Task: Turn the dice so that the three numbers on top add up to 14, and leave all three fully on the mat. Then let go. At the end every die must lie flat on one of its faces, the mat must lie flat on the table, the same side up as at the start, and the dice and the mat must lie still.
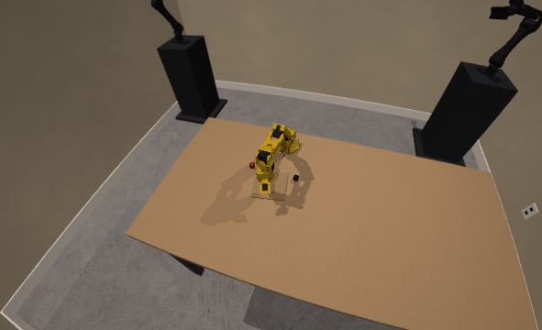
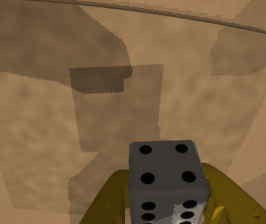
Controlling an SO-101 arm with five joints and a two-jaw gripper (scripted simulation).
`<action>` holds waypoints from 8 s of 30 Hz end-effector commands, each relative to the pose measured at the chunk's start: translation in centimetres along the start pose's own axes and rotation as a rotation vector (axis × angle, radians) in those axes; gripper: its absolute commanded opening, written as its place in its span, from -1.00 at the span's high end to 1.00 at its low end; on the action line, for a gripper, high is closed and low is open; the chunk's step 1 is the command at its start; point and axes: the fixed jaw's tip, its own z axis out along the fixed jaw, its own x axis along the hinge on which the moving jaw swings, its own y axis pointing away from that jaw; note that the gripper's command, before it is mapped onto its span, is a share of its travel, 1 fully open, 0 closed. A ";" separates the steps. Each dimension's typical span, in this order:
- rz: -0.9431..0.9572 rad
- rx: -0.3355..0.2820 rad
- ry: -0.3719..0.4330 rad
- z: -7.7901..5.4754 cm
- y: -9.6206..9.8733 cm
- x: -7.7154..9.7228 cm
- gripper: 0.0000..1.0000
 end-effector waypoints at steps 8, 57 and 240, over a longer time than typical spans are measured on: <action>-0.024 0.016 -0.043 -0.9 0.2 -0.7 1.00; -0.041 0.005 -0.017 -0.3 0.7 -0.6 1.00; -0.038 0.041 -0.108 -2.8 0.6 -0.8 0.41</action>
